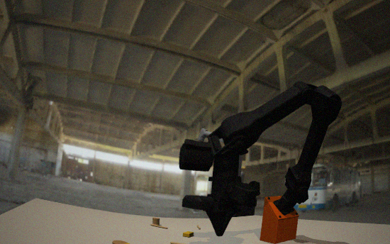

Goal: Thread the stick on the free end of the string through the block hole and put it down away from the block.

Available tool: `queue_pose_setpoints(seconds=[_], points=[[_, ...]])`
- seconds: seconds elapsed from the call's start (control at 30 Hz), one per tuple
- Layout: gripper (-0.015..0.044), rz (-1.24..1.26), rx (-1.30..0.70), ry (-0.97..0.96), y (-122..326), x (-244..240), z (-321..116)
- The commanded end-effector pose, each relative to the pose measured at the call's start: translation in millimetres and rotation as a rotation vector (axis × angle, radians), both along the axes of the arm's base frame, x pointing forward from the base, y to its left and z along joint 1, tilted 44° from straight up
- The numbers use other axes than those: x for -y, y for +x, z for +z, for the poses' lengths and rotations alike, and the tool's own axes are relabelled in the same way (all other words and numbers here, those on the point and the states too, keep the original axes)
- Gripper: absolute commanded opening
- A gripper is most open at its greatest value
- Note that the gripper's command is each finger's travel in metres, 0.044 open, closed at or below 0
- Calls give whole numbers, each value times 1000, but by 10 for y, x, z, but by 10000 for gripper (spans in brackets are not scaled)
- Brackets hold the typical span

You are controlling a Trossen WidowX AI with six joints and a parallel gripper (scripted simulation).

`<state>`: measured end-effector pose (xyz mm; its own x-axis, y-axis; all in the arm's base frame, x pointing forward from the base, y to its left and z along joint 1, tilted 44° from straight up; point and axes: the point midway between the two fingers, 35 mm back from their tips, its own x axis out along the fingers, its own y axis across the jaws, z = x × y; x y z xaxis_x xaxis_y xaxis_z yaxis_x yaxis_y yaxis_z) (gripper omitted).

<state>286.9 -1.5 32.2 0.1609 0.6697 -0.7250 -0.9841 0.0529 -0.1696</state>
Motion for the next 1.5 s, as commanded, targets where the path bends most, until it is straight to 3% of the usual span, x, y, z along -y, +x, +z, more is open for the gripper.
queue_pose_setpoints(seconds=[0.0, 0.5, 0.9, 1.47], points=[[52, -52, -48, 11, 4, 25, -20], [440, -1254, -1149, 271, -24, 591, -530], [440, -1753, -1615, 388, -95, 809, -758], [440, -1771, -1631, 392, -97, 816, -766]])
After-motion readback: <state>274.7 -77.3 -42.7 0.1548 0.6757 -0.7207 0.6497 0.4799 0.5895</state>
